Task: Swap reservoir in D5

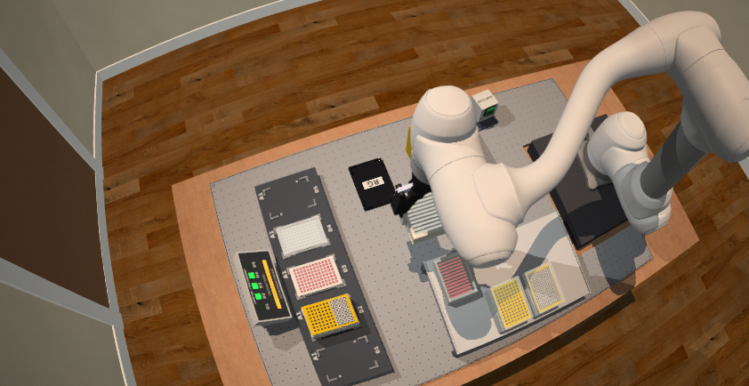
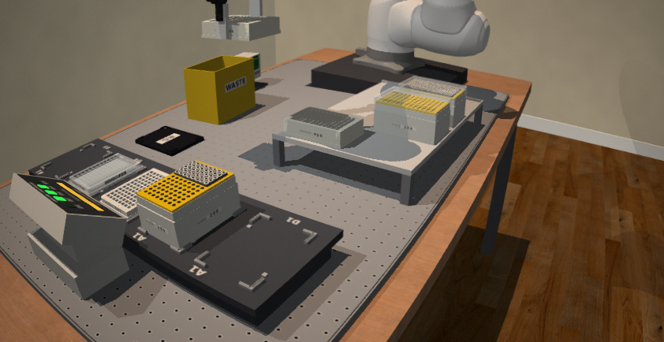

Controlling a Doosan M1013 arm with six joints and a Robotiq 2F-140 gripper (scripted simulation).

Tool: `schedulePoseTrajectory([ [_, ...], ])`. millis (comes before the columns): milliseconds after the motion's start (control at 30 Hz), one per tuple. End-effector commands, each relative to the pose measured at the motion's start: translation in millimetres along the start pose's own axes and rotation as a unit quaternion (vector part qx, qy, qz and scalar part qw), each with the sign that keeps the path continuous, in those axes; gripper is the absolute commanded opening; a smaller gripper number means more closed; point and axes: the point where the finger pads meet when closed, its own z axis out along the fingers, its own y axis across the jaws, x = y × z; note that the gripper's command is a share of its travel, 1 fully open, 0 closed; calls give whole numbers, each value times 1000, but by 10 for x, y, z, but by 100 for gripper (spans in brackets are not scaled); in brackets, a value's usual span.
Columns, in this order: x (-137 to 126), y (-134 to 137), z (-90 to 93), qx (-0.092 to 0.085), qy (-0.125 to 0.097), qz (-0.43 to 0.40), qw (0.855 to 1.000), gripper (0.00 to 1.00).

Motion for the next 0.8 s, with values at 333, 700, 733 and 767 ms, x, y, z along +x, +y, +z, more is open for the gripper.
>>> schedulePoseTrajectory([
  [333,-13,-282,1,0,0,0,1000,0],
  [700,-23,-491,1,0,0,0,1000,0],
  [733,-24,-515,1,0,0,0,1000,0],
  [767,-25,-538,1,0,0,0,1000,0],
])
